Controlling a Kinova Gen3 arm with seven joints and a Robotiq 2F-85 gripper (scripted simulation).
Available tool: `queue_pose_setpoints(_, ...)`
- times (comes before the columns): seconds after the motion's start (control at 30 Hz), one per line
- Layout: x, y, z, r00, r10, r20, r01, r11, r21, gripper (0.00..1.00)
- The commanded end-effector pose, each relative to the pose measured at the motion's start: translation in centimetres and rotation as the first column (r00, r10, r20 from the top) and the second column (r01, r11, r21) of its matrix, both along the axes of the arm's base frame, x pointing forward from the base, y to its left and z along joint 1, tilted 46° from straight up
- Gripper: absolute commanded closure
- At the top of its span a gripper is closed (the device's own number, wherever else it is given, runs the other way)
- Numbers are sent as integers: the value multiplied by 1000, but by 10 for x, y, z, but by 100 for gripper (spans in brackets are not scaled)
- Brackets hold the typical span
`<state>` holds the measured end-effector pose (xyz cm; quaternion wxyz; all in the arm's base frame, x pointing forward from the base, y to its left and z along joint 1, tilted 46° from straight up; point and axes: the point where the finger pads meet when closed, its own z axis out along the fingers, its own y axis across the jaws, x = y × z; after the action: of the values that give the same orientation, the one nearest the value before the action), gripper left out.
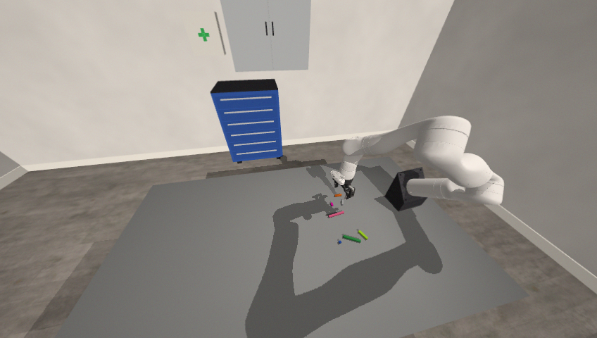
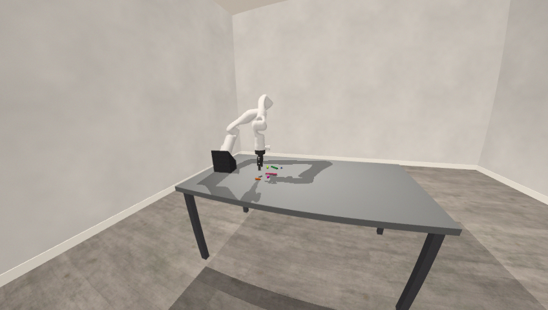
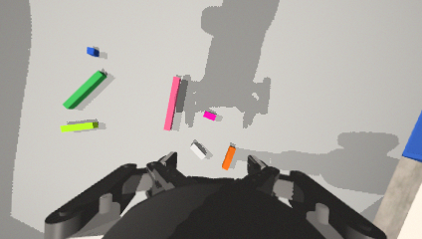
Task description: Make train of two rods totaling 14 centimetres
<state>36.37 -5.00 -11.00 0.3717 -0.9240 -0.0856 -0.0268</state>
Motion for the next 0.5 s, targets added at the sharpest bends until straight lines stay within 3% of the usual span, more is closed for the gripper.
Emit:
queue_pose_setpoints(0.0,-6,1,7,998,-46,-35,47,999,8,0)
queue_pose_setpoints(0.23,-24,11,15,972,-178,-153,183,983,18,0)
queue_pose_setpoints(0.47,-30,15,17,960,-212,-185,219,975,20,0)
